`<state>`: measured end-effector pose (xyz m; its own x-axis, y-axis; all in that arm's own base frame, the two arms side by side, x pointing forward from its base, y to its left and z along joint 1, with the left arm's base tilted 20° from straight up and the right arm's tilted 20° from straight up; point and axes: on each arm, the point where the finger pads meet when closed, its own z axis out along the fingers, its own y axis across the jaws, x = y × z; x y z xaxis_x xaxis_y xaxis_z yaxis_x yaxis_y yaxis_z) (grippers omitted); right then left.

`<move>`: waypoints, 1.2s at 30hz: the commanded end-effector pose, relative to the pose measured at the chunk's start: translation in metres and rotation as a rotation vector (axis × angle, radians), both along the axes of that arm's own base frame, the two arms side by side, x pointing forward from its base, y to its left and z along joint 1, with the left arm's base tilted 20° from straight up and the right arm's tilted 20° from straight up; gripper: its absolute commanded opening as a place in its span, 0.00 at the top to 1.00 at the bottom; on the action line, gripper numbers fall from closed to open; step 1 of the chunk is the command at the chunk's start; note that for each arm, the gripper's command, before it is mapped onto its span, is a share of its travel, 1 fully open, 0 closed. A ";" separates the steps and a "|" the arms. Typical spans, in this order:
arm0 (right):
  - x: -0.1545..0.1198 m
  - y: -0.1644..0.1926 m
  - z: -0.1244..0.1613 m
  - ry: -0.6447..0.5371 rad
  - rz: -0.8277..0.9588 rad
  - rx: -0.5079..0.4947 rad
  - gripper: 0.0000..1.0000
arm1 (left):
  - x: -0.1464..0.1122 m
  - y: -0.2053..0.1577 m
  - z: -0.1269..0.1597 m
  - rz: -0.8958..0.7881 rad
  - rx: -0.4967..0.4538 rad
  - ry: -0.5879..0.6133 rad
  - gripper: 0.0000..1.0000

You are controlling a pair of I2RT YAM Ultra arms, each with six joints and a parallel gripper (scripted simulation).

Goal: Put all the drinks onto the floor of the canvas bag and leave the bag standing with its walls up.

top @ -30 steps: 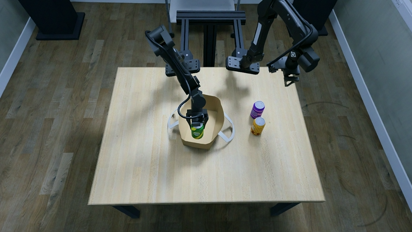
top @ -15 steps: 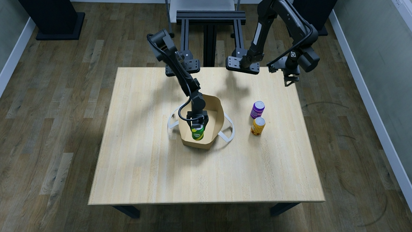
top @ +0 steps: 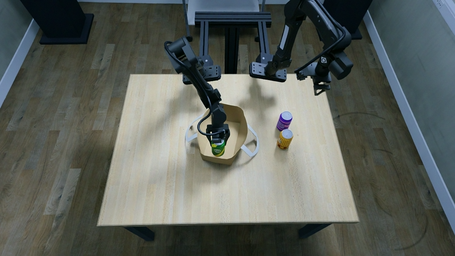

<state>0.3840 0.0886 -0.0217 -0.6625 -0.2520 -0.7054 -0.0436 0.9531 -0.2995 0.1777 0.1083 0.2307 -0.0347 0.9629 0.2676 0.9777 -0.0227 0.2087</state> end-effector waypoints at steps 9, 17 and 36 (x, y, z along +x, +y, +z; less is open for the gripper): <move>0.015 0.001 0.003 -0.082 0.008 0.036 0.30 | -0.002 -0.007 0.005 -0.009 -0.009 -0.026 0.00; 0.027 0.010 0.003 -0.114 0.024 0.049 0.30 | -0.002 -0.007 0.005 -0.009 -0.009 -0.026 0.00; 0.029 0.001 -0.004 -0.112 0.006 0.044 0.30 | -0.002 -0.007 0.005 -0.009 -0.009 -0.026 0.00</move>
<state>0.3902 0.0820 -0.0478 -0.6577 -0.2521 -0.7098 -0.0468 0.9542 -0.2955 0.1777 0.1083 0.2307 -0.0347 0.9629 0.2676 0.9777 -0.0227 0.2087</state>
